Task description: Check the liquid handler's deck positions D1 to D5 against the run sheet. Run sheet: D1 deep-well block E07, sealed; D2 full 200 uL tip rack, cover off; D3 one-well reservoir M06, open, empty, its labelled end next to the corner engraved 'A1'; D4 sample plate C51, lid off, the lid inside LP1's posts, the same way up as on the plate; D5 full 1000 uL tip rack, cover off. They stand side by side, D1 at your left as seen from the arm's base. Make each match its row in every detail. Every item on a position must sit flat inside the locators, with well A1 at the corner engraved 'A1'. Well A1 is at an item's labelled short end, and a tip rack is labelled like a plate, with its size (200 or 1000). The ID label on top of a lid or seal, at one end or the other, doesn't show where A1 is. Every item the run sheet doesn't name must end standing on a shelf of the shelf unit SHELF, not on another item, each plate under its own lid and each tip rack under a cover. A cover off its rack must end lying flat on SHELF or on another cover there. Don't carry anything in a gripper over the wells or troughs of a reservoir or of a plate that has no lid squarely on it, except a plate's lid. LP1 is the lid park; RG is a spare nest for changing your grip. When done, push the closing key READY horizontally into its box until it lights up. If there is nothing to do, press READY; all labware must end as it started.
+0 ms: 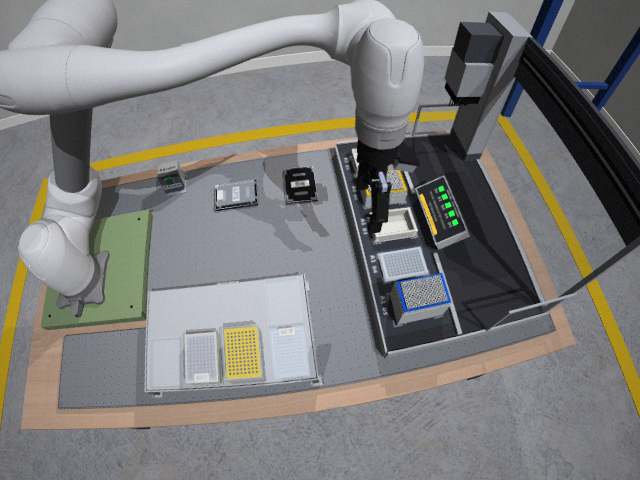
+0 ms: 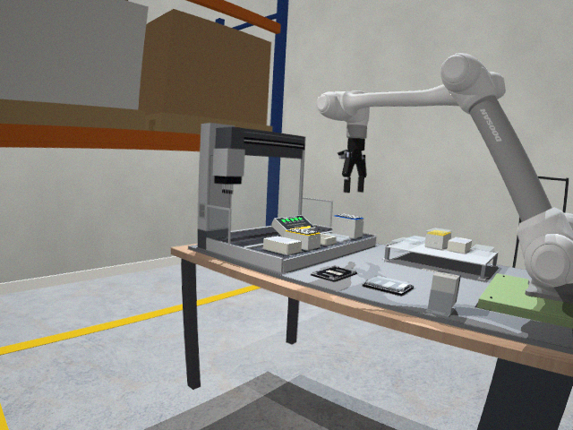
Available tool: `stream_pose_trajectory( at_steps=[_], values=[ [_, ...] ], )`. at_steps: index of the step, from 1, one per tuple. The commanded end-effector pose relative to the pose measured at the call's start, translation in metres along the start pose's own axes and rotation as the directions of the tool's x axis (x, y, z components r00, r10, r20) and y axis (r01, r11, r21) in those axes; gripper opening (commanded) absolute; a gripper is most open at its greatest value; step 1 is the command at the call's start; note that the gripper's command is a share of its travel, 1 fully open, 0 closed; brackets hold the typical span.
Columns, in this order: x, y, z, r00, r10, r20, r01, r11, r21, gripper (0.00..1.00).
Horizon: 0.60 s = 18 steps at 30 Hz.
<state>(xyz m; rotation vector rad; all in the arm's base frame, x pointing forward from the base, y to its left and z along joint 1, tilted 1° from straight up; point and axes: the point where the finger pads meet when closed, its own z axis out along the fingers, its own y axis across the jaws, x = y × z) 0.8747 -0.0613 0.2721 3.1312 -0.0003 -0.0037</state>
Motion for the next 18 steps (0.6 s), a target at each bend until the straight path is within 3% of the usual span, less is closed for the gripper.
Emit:
stream_pose_trajectory(
  at_steps=[1,18],
  values=[
    [0.005,0.006,-0.002,1.000,0.000,-0.001,0.000,1.000,0.000,0.79],
    [0.046,0.068,-0.002,1.000,-0.001,-0.002,0.001,1.000,0.000,0.79]
  ],
)
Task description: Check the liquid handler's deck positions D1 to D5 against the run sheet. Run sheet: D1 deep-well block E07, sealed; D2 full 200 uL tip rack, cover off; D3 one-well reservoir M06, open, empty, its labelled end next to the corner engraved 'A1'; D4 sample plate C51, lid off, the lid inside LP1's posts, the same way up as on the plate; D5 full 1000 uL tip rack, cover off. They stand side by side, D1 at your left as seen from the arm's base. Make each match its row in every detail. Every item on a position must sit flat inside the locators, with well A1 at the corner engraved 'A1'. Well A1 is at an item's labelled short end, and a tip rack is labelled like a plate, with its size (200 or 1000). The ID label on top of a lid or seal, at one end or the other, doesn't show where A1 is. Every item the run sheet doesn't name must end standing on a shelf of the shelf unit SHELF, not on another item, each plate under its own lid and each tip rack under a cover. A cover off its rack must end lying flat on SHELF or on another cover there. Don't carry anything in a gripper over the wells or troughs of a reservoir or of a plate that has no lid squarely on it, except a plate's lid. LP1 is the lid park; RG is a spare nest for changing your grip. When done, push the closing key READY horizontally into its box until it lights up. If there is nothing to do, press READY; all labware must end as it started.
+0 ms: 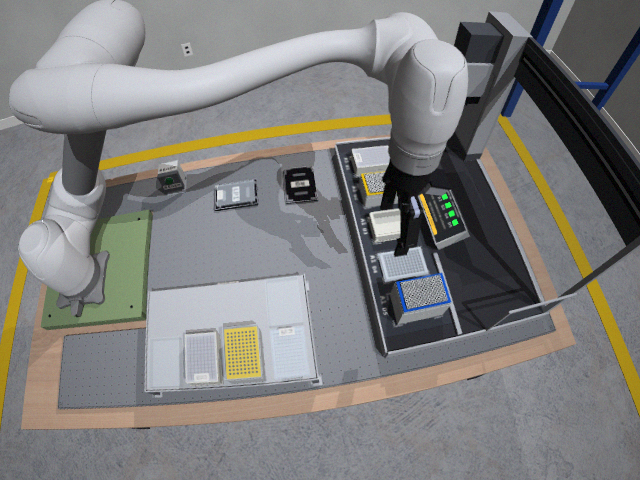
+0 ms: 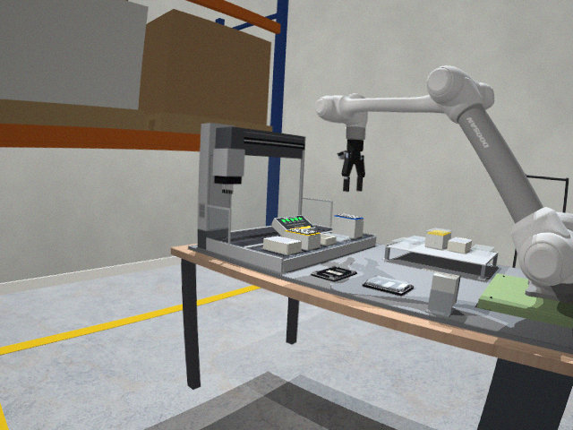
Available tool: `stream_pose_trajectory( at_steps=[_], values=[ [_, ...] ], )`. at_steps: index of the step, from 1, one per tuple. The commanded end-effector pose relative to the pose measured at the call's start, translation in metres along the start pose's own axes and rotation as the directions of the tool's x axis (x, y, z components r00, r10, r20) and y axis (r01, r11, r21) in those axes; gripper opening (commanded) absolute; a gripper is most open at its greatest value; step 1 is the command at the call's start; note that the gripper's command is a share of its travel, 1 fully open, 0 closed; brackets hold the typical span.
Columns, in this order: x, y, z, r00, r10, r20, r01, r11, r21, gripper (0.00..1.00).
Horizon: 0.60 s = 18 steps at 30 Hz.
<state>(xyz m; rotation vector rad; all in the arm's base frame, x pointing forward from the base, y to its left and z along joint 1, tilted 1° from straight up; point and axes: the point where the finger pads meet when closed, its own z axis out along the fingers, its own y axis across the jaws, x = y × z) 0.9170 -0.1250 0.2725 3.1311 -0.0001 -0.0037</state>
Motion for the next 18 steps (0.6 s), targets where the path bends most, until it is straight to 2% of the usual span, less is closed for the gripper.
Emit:
stream_pose_trajectory(
  at_steps=[1,14,18],
  values=[
    [0.007,0.009,-0.002,1.000,0.000,-0.002,0.000,1.000,0.000,0.79],
    [0.043,0.063,-0.002,1.000,0.000,-0.002,0.000,1.000,0.000,0.79],
    [0.048,0.071,-0.002,1.000,0.000,-0.002,0.000,1.000,0.000,0.79]
  ],
)
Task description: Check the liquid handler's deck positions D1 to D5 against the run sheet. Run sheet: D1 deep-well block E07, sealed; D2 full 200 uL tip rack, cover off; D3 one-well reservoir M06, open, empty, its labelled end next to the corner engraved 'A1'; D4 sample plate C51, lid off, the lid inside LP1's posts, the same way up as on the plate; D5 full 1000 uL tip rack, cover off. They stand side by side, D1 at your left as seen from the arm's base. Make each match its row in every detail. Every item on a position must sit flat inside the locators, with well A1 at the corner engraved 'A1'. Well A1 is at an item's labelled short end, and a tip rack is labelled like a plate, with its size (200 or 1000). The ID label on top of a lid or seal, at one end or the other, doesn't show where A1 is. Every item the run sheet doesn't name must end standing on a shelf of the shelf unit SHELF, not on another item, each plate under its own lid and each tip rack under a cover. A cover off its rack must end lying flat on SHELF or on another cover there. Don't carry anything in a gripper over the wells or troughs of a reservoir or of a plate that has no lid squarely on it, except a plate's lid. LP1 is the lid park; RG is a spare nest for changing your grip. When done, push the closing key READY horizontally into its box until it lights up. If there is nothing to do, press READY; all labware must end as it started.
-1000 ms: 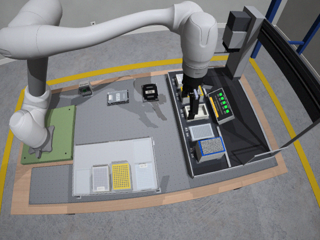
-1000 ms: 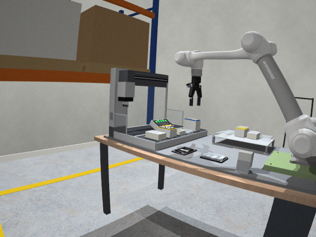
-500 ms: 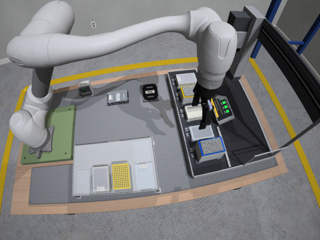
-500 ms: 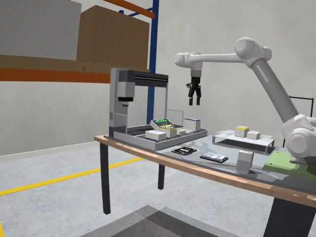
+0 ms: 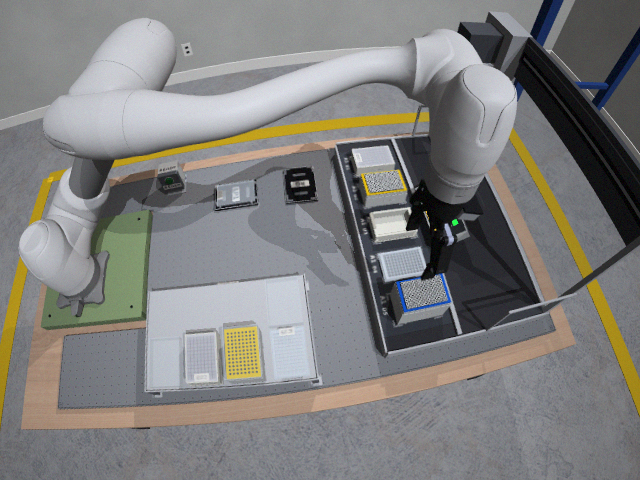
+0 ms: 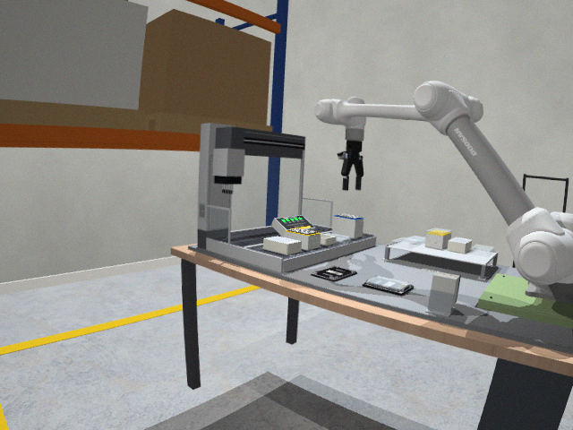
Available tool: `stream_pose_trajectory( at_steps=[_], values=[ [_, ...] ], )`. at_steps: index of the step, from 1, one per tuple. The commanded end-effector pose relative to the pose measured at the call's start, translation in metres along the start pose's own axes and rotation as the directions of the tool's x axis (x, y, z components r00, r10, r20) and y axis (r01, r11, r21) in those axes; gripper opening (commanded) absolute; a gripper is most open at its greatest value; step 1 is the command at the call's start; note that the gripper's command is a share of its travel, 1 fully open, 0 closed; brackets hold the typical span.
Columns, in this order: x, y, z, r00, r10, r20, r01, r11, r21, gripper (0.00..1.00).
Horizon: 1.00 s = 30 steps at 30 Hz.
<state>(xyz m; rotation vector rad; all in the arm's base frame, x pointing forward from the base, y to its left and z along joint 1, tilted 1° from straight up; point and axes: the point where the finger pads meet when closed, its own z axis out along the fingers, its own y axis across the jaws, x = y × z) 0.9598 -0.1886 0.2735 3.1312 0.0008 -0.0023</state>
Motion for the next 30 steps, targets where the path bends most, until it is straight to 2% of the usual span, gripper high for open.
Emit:
stream_pose_trajectory(
  at_steps=[1,9,15,30],
  values=[
    [0.008,0.012,-0.001,1.000,0.000,-0.001,0.000,1.000,0.000,0.79],
    [0.029,0.043,-0.002,1.000,0.000,-0.001,0.000,1.000,0.000,0.79],
    [0.029,0.043,0.002,1.000,0.000,-0.001,0.000,1.000,0.000,0.79],
    [0.029,0.043,0.052,1.000,0.000,-0.001,0.000,1.000,0.000,0.79]
  ],
)
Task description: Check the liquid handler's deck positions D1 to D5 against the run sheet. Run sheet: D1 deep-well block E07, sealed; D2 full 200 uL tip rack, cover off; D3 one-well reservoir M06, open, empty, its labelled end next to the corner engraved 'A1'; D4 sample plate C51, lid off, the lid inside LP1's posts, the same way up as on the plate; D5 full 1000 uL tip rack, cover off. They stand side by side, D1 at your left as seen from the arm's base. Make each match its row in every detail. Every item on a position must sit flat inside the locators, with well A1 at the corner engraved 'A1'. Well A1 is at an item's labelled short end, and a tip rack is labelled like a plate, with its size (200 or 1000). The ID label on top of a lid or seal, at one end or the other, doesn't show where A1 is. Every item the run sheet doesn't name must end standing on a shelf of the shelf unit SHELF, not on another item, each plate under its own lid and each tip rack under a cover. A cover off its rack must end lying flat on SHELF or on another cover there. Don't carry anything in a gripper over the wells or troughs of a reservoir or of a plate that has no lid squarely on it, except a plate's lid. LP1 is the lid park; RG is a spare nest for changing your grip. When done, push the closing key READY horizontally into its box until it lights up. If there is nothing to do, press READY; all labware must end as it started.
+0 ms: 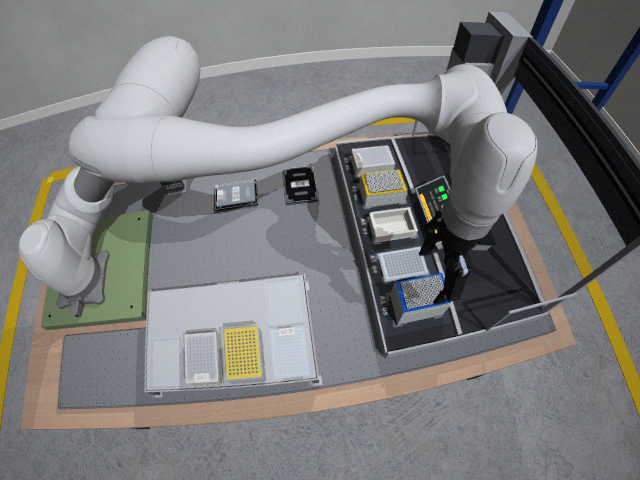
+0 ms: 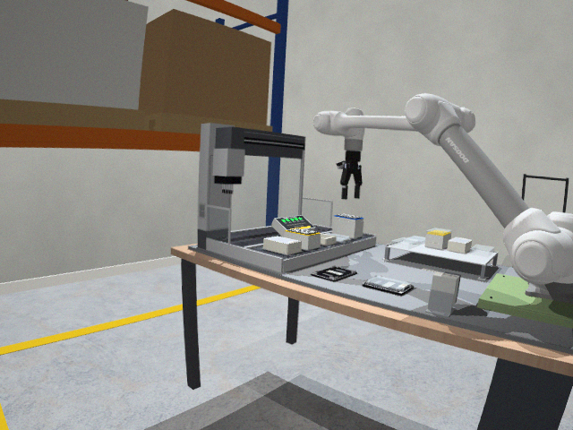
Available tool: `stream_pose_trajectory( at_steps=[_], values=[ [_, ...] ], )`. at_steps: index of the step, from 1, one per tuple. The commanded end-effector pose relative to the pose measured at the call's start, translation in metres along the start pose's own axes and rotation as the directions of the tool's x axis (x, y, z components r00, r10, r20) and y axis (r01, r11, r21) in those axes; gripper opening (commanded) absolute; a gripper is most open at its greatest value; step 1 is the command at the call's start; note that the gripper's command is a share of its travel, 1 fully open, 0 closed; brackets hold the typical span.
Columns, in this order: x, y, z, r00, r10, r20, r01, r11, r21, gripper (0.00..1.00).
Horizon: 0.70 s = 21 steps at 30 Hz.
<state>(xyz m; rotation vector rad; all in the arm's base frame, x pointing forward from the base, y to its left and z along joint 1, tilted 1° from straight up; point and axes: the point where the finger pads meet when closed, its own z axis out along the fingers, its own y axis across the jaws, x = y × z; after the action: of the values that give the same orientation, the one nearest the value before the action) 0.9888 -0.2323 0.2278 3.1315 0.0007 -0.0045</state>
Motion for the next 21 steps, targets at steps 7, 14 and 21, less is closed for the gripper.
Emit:
stream_pose_trajectory(
  at_steps=[7,14,21],
  values=[
    [0.000,0.000,0.022,1.000,0.000,-0.002,0.000,1.000,0.000,0.79],
    [0.000,0.000,0.046,1.000,0.000,-0.002,0.000,1.000,0.000,0.79],
    [0.000,0.000,0.048,1.000,0.000,-0.002,0.000,1.000,0.000,0.79]
  ],
)
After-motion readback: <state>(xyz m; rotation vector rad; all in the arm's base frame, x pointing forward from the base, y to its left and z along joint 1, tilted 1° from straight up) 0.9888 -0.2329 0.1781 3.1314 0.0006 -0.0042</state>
